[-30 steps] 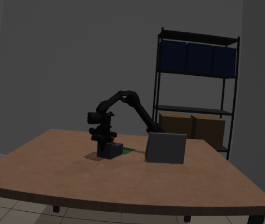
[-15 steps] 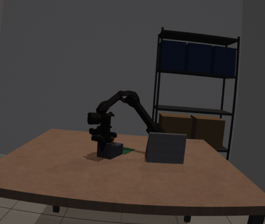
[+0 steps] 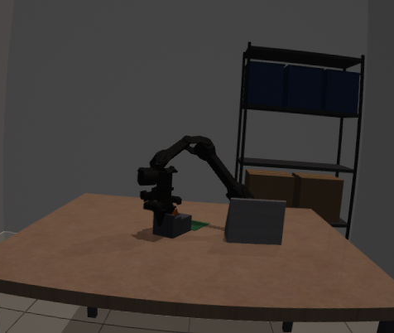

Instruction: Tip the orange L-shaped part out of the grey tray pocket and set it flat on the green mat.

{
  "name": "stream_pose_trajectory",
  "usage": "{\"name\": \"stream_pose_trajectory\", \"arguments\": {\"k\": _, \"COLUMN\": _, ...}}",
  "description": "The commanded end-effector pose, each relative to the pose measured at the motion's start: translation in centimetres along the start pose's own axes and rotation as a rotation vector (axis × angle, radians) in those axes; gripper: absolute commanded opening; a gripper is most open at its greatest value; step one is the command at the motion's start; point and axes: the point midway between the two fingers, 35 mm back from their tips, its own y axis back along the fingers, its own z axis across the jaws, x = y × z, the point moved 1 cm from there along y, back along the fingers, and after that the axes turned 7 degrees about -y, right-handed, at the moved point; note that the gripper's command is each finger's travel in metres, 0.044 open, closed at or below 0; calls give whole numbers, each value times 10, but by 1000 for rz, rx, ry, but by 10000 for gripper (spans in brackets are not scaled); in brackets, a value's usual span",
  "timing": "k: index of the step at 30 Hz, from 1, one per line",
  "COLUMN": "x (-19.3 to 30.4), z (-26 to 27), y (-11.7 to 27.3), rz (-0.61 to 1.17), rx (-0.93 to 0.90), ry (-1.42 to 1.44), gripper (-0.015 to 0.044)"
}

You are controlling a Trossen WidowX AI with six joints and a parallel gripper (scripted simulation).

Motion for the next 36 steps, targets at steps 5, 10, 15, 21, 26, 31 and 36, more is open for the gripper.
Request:
{"name": "stream_pose_trajectory", "arguments": {"k": 5, "x": 0, "z": 4, "y": 29, "rz": 1, "rx": -7, "ry": 2, "gripper": 180}}
{"name": "stream_pose_trajectory", "arguments": {"k": 10, "x": 0, "z": -5, "y": 93, "rz": 3, "rx": -7, "ry": 3, "gripper": 180}}
{"name": "stream_pose_trajectory", "arguments": {"k": 15, "x": 0, "z": -8, "y": 101, "rz": 3, "rx": -6, "ry": 3, "gripper": 180}}
{"name": "stream_pose_trajectory", "arguments": {"k": 21, "x": 0, "z": -5, "y": 100, "rz": -10, "rx": -17, "ry": 7, "gripper": 180}}
{"name": "stream_pose_trajectory", "arguments": {"k": 26, "x": 0, "z": -5, "y": 100, "rz": -10, "rx": -17, "ry": 7, "gripper": 180}}
{"name": "stream_pose_trajectory", "arguments": {"k": 31, "x": 0, "z": -5, "y": 100, "rz": -10, "rx": -17, "ry": 7, "gripper": 180}}
{"name": "stream_pose_trajectory", "arguments": {"k": 36, "x": 0, "z": -5, "y": 100, "rz": -10, "rx": -17, "ry": 7, "gripper": 180}}
